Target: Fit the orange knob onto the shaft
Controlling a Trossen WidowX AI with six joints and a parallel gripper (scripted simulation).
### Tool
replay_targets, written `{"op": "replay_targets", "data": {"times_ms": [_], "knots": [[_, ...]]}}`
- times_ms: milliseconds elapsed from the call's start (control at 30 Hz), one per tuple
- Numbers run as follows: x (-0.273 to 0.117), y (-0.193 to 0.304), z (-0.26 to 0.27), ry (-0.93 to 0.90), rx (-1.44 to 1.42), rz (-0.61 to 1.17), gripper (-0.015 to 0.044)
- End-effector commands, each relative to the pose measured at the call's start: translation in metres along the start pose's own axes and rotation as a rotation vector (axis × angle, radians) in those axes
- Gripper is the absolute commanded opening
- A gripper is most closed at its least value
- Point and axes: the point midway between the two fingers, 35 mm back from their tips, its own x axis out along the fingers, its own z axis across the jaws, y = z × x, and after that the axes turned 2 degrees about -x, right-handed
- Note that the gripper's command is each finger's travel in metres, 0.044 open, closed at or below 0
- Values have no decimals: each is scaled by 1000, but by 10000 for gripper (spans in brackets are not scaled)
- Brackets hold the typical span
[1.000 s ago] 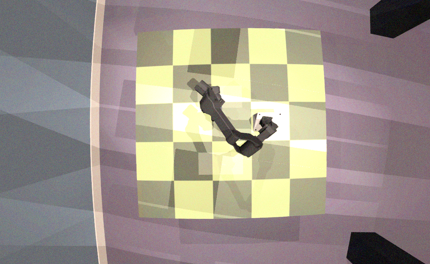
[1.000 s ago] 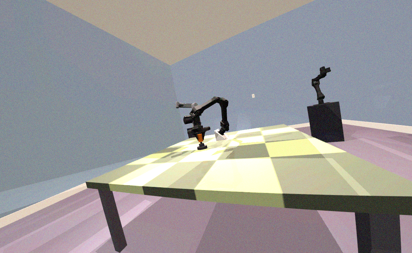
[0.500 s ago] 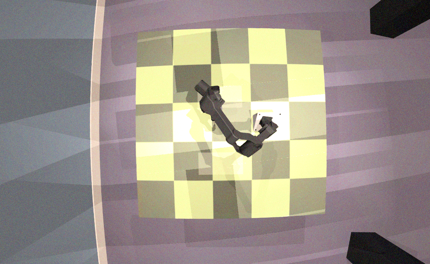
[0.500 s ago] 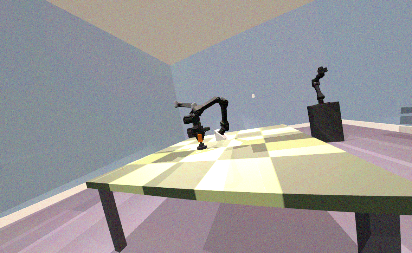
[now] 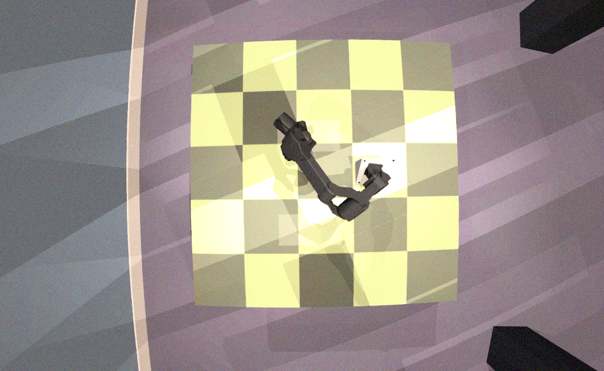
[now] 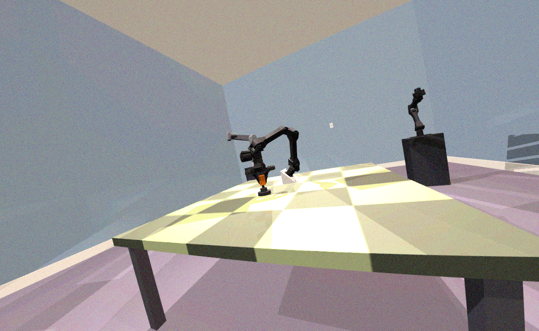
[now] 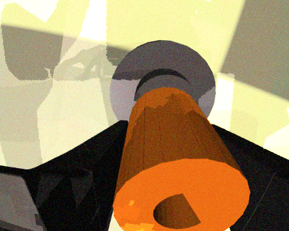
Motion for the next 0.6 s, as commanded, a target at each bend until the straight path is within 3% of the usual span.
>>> {"op": "replay_targets", "data": {"times_ms": [0,567], "knots": [[-2,-1,-2,3,-66,-4,0],[-1,-1,-2,3,-66,-5,0]]}}
